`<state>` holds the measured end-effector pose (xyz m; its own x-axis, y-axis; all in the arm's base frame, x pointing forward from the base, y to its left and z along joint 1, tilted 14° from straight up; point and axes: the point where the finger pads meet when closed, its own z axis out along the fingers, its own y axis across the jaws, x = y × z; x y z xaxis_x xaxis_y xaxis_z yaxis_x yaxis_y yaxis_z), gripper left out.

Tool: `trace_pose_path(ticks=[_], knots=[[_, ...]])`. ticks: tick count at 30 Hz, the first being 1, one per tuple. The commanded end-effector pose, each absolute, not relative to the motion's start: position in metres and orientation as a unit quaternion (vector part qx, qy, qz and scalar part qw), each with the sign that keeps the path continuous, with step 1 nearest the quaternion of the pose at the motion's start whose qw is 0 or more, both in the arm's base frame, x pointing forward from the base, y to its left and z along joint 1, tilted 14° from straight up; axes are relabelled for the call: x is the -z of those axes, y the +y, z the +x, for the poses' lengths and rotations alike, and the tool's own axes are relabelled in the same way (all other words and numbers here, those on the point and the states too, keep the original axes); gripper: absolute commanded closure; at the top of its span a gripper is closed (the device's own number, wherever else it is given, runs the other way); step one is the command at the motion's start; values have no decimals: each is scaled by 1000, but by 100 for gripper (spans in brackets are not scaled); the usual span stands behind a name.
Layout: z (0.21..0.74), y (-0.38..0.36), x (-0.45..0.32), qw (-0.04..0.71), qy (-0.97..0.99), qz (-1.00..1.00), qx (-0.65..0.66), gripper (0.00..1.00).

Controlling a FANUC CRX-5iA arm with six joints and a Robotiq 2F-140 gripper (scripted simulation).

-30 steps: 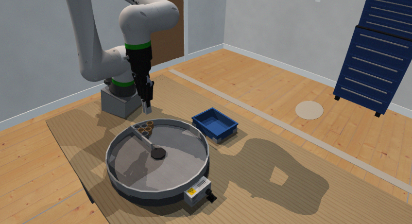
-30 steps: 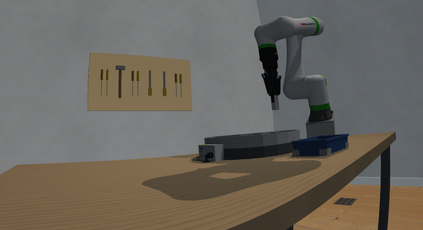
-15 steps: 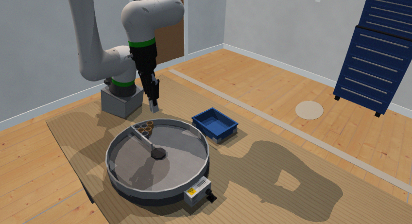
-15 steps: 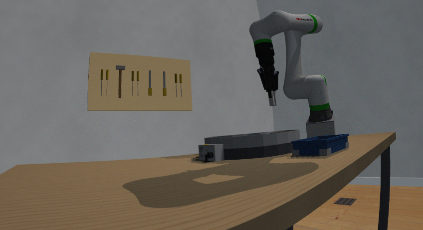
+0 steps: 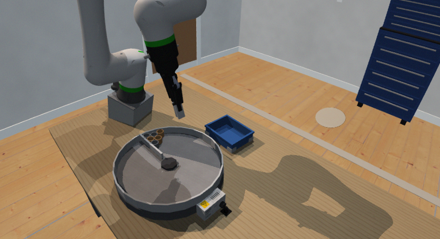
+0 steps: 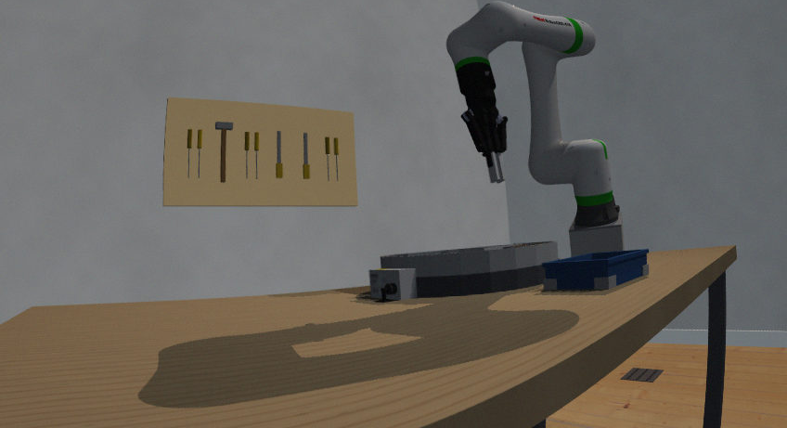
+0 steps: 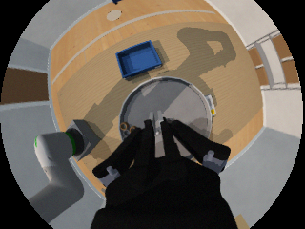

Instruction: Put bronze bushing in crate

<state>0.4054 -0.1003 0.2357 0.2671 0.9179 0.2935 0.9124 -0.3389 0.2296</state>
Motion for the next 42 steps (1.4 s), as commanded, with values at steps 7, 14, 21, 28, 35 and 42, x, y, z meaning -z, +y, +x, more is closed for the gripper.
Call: trace_pose_path(ticks=[7, 14, 21, 28, 35, 42], knots=[[470, -94, -282, -26, 527, 815, -238, 94], [511, -94, -311, -46, 499, 822, -269, 94], [572, -99, -353, -77, 460, 827, -315, 94], [612, -107, -380, -99, 436, 825, -346, 94], [672, -125, -421, -133, 403, 815, -394, 94], [720, -150, -456, -165, 380, 798, -438, 94]])
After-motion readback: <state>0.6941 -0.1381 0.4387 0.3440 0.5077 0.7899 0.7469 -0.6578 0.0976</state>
